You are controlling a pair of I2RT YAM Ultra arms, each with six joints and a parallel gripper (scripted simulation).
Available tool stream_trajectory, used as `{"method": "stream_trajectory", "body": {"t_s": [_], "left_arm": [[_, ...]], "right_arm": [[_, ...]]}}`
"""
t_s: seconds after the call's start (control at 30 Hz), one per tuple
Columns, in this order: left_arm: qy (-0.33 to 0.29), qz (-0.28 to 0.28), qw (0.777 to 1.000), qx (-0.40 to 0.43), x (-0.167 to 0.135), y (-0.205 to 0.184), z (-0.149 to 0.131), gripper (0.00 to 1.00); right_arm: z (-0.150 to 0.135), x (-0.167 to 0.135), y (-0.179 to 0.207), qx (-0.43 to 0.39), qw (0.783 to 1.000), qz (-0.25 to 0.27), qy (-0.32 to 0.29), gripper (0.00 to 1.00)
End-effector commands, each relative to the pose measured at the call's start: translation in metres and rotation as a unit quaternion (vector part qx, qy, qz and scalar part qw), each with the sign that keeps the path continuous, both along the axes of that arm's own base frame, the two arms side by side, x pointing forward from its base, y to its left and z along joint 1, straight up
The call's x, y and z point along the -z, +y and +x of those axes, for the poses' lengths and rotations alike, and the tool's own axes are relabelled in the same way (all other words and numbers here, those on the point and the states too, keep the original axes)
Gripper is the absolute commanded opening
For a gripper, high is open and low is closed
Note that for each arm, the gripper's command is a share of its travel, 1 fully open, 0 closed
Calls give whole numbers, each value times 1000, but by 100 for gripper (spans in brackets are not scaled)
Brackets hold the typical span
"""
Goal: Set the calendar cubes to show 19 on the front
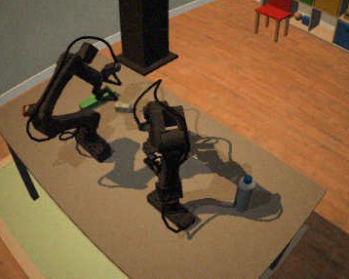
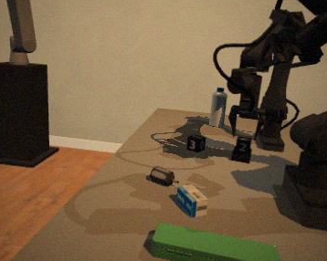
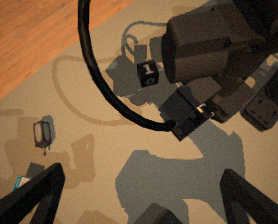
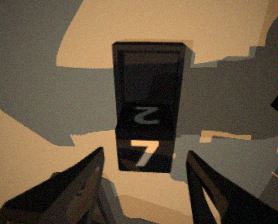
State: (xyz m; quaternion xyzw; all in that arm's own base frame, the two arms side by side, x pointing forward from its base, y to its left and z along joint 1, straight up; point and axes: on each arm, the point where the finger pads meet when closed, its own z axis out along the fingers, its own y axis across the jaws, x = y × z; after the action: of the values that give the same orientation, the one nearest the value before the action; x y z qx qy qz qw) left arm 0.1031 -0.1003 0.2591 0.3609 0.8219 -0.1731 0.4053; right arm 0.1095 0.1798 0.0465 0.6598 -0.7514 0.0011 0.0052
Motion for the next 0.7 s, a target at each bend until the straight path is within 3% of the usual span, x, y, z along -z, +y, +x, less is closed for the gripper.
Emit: {"method": "stream_trajectory", "body": {"t_s": [0.0,0.67], "left_arm": [[0,-10,1000,10,-1,-5,-6,100],[0,-10,1000,10,-1,-5,-6,100]], "right_arm": [[3,6,4,-5,1000,5,-4,69],[2,33,3,-5,1000,5,-4,69]]}}
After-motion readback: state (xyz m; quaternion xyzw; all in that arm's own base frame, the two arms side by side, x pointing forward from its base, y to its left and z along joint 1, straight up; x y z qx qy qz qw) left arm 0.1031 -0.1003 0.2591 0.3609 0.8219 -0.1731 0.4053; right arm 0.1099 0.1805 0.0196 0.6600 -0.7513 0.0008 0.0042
